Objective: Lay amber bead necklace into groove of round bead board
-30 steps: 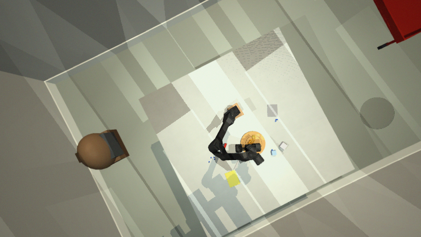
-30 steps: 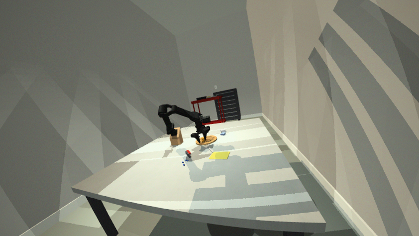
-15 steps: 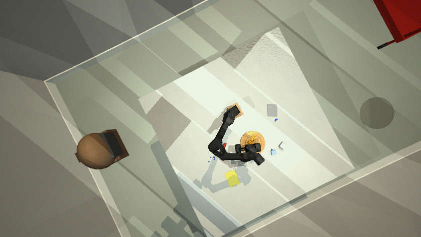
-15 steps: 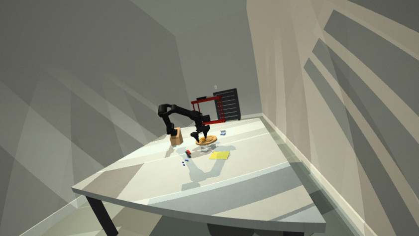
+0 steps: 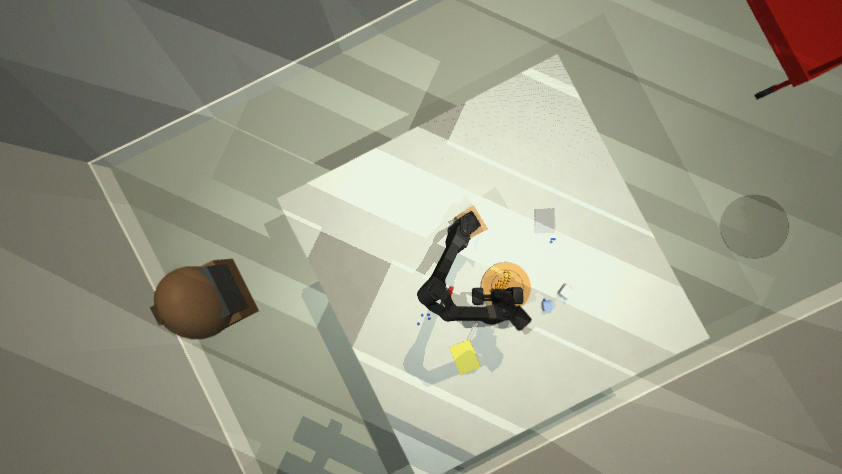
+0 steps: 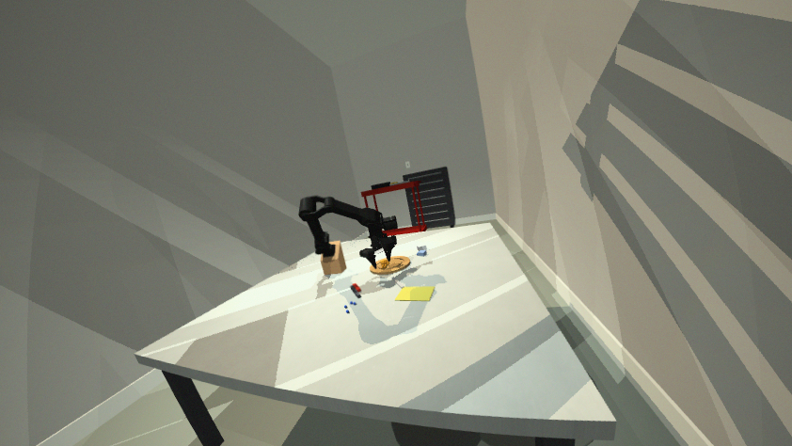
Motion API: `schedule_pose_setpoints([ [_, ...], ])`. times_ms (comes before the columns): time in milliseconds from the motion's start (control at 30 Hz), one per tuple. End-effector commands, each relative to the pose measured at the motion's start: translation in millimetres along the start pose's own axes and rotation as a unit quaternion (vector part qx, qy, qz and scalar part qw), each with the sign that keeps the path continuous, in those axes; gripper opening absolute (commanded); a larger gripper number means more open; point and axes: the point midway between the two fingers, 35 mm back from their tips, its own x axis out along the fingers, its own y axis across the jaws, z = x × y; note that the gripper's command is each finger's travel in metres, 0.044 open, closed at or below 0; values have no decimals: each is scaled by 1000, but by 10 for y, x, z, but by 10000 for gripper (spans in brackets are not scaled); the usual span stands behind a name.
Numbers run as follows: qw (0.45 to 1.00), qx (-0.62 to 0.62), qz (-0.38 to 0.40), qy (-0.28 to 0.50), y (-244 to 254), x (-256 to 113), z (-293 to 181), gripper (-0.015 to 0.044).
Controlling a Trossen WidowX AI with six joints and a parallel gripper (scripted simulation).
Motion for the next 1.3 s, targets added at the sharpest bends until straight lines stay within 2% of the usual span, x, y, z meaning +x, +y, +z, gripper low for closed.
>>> schedule_pose_setpoints([
  [0,1000,29,5,2,171,-82,-139,380],
  [267,990,143,4,3,445,-236,-413,380],
  [1267,990,143,4,2,447,110,-409,380],
])
